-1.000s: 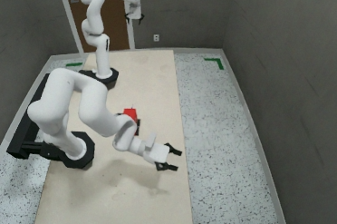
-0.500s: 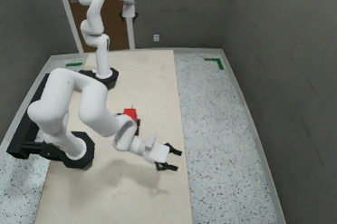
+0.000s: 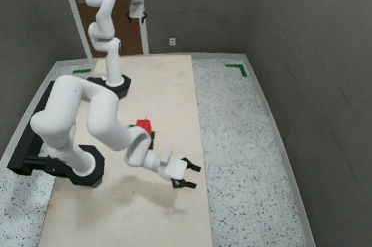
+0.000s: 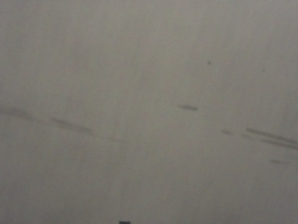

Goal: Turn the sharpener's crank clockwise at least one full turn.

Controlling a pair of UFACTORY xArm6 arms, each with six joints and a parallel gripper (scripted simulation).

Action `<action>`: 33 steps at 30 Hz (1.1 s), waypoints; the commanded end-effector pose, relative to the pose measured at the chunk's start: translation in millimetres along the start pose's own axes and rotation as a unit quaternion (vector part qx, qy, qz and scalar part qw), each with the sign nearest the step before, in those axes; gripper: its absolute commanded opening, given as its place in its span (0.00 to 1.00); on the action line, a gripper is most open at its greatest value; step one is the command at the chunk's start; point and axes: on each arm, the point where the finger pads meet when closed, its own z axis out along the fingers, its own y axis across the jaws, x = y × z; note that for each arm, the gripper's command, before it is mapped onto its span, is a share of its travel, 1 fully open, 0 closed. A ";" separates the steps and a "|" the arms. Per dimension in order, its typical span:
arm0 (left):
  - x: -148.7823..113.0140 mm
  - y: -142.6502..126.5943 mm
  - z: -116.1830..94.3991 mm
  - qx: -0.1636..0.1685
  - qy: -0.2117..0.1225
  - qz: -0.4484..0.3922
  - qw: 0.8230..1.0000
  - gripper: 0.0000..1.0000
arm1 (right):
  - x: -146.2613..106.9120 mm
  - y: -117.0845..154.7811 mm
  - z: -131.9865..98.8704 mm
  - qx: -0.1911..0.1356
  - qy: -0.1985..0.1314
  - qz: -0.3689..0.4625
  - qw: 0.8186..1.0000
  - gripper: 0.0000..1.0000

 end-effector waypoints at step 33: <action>3.2 -76.1 -13.5 -0.008 0.008 0.016 1.000 1.00 | 1.3 0.2 0.6 0.000 0.001 0.000 1.000 1.00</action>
